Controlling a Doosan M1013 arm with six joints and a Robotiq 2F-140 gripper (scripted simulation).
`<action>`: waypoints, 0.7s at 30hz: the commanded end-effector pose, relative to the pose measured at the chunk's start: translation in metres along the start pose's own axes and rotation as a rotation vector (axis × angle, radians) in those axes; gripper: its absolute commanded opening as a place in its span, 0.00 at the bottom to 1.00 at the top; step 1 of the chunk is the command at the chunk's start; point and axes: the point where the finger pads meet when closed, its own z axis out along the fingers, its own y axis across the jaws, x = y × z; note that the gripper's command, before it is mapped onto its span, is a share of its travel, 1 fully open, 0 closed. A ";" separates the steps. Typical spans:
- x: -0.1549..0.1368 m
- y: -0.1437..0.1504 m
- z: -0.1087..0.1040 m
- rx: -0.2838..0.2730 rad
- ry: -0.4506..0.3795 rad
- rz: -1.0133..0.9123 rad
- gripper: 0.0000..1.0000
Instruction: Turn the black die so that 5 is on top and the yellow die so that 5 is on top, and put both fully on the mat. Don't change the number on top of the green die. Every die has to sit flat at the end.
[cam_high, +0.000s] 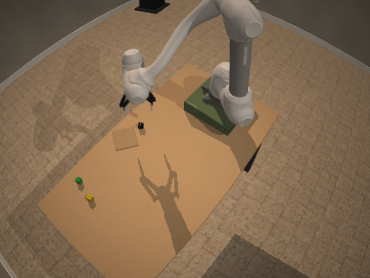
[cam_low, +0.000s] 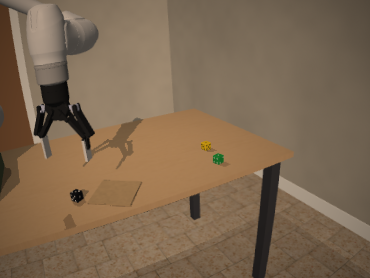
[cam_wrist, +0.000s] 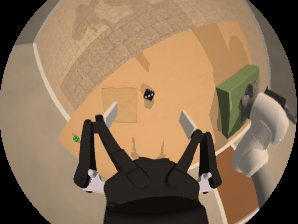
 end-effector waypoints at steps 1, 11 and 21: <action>0.001 0.000 0.003 0.001 -0.005 -0.134 1.00; 0.001 0.000 0.007 0.002 -0.005 -0.494 1.00; 0.001 0.000 0.010 0.003 -0.004 -0.803 1.00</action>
